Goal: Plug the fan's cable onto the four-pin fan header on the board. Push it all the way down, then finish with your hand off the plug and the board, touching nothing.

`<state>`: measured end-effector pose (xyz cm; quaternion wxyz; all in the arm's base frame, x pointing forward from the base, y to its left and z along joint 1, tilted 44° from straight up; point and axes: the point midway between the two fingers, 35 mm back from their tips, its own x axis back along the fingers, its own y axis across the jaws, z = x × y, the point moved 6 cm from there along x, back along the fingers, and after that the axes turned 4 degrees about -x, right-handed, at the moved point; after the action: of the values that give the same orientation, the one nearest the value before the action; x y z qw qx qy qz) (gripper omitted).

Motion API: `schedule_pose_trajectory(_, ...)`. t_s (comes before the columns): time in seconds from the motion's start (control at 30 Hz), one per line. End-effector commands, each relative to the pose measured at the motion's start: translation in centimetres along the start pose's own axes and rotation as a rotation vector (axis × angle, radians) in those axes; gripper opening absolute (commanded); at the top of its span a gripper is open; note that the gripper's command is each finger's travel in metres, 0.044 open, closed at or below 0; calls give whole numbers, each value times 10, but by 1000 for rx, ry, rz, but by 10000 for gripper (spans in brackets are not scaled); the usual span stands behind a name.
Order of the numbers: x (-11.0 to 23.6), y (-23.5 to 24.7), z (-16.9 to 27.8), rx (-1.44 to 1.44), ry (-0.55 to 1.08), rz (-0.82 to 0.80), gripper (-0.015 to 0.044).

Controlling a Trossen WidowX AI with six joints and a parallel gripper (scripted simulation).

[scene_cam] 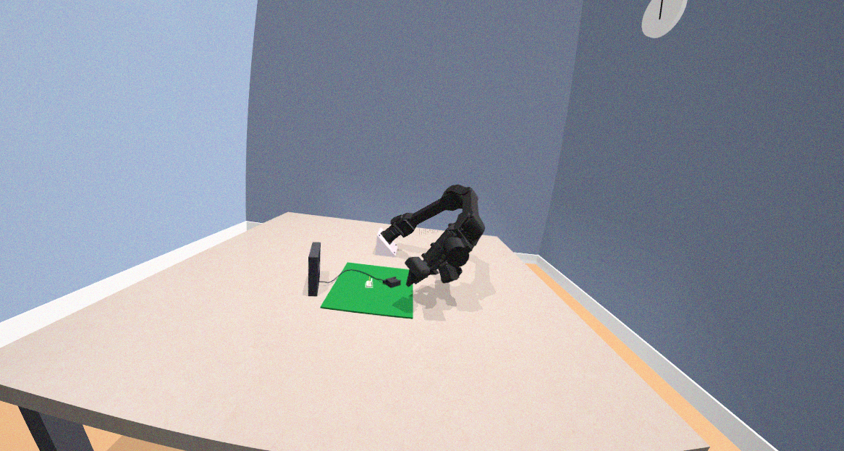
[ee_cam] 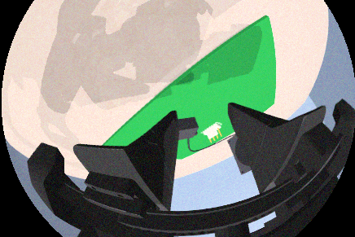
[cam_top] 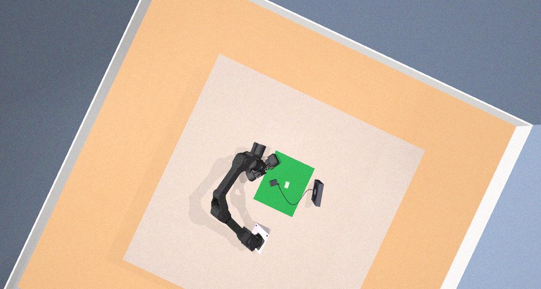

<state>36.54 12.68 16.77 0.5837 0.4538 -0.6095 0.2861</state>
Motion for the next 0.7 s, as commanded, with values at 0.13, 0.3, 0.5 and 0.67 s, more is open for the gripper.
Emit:
schedule_pose_trajectory(0.13,-26,-36,104,-1299,20,-590,210)
schedule_pose_trajectory(0.3,-27,-44,134,-1705,77,-802,210)
schedule_pose_trajectory(0.5,-27,-44,134,-1705,77,-802,210)
schedule_pose_trajectory(0.67,-27,-44,134,-1705,77,-802,210)
